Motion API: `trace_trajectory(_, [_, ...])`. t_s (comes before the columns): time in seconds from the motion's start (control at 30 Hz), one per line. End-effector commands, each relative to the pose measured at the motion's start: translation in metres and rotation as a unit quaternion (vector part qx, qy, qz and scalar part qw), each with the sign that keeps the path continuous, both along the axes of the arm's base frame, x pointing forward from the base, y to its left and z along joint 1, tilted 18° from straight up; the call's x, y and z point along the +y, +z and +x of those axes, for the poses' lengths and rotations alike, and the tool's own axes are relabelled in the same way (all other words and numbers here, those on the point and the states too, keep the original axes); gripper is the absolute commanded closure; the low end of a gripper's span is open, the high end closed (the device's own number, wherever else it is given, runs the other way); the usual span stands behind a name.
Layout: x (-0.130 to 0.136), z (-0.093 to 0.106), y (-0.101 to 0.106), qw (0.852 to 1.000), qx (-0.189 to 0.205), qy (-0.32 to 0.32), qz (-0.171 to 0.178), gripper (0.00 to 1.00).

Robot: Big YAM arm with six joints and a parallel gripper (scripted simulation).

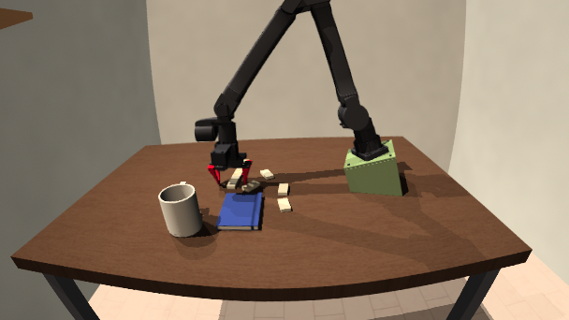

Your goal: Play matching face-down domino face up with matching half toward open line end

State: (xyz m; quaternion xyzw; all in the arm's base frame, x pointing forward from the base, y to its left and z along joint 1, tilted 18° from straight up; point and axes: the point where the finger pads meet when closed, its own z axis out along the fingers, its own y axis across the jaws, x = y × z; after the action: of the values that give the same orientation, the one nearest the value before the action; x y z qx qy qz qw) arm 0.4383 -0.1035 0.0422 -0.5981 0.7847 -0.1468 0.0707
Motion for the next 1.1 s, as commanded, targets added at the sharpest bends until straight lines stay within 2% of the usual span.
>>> trace_trajectory(0.0, [-0.0046,-0.0059,-0.0068,1.0,0.011,-0.004,0.001,0.07])
trace_trajectory(0.17, [-0.0046,-0.0059,-0.0068,1.0,0.011,-0.004,0.001,0.07])
trace_trajectory(0.2, [-0.0005,0.0004,0.0014,1.0,-0.001,0.0,0.0,0.07])
trace_trajectory(0.73, [-0.0044,-0.0074,-0.0077,1.0,0.014,-0.006,0.001,0.07])
trace_trajectory(0.77, [-0.0006,0.0002,0.0013,1.0,-0.001,-0.001,0.0,0.07])
trace_trajectory(1.07, [-0.0042,-0.009,-0.0085,1.0,0.017,-0.008,0.002,0.07])
